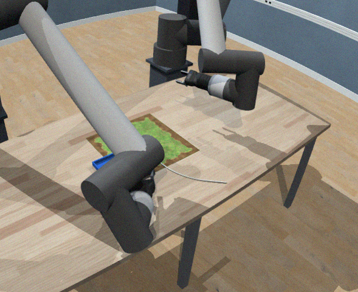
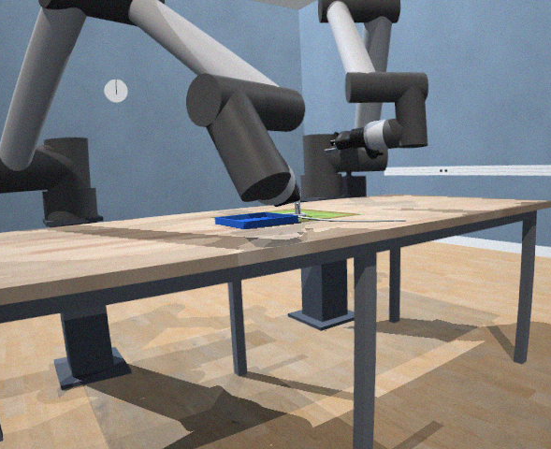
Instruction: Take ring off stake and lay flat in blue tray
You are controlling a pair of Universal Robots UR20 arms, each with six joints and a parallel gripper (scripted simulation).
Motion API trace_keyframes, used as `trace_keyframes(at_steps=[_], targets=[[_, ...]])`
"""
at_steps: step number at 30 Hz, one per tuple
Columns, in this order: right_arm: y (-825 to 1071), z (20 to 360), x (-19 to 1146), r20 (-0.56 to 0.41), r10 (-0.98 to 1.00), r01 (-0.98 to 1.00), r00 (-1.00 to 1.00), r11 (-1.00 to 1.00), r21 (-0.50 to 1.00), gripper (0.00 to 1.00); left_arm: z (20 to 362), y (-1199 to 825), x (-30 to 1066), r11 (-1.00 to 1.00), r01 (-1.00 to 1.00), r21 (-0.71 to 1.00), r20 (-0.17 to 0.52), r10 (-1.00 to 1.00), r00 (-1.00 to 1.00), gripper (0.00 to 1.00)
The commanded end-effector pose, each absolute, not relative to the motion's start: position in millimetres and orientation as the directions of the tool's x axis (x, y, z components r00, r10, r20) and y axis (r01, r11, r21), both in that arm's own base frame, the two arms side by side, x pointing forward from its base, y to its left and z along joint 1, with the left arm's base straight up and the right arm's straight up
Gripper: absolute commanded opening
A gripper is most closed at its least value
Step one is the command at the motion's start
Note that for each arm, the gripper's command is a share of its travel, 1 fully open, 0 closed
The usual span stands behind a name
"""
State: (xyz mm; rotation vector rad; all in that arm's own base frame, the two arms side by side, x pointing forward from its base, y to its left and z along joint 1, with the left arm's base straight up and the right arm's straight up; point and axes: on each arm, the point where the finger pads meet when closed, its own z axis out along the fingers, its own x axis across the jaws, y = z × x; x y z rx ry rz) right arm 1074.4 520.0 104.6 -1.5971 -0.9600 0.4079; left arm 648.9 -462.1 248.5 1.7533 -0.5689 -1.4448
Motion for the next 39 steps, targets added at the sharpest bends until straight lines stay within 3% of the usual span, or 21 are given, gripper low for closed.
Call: trace_keyframes(at_steps=[1,25,39], targets=[[520,106,1075,0.238,0.762,0.36,0.602,0.007,-0.933,1.0,249,-462,649,-0.597,0.133,0.791,-0.609,-0.751,0.255,1.0],[533,106,1058,0.229,0.779,0.421,0.584,-0.05,-0.906,1.0,248,-455,652,-0.602,0.134,0.787,-0.615,-0.745,0.26,1.0],[566,108,1014,0.2,0.812,0.573,0.549,-0.19,-0.797,1.0,237,-369,688,-0.669,0.157,0.726,-0.678,-0.659,0.326,1.0]])
